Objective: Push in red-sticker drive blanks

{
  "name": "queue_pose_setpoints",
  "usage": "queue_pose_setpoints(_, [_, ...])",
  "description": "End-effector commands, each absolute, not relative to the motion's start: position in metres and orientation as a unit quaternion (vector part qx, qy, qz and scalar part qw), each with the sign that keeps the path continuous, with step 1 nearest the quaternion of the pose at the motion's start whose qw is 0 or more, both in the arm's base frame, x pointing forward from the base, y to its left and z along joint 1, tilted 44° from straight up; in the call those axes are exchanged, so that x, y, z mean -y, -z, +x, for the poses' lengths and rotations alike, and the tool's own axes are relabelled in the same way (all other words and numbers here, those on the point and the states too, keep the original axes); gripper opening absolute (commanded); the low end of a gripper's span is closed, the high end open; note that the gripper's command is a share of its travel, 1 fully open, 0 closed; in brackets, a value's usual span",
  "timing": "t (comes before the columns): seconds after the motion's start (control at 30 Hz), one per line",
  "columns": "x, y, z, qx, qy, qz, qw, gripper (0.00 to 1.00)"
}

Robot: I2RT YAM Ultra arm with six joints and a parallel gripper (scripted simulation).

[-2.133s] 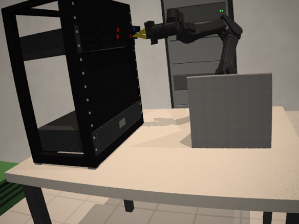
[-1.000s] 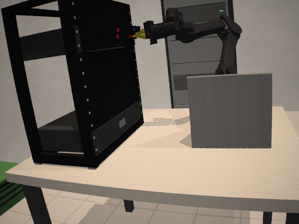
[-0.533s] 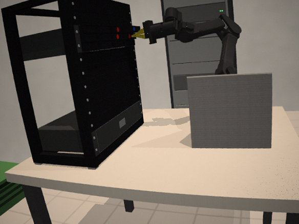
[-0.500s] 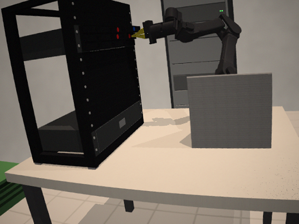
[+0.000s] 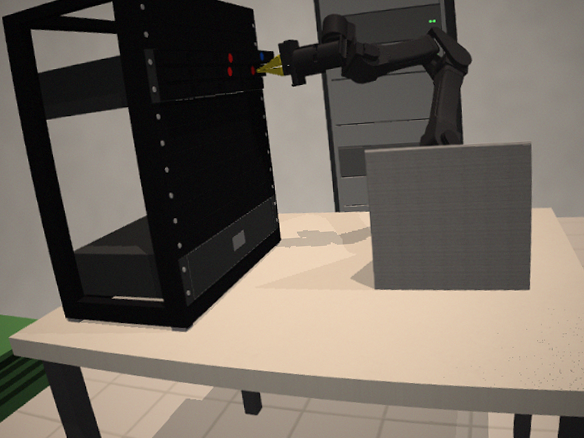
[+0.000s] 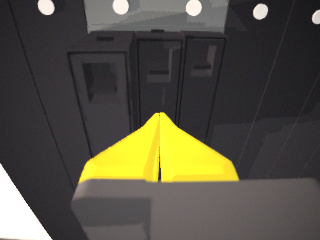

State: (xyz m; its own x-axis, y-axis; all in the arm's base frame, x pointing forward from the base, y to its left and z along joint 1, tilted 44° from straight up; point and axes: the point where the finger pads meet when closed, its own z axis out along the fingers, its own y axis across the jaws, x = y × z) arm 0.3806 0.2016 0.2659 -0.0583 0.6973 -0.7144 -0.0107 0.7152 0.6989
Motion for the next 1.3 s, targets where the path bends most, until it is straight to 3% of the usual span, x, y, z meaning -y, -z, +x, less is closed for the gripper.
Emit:
queue_pose_setpoints(0.0, [-0.2242,-0.2909,0.3891,-0.660,-0.321,0.237,0.636,0.00])
queue_pose_setpoints(1.27, [-0.2281,-0.2925,0.3926,-0.660,-0.323,0.236,0.636,0.00])
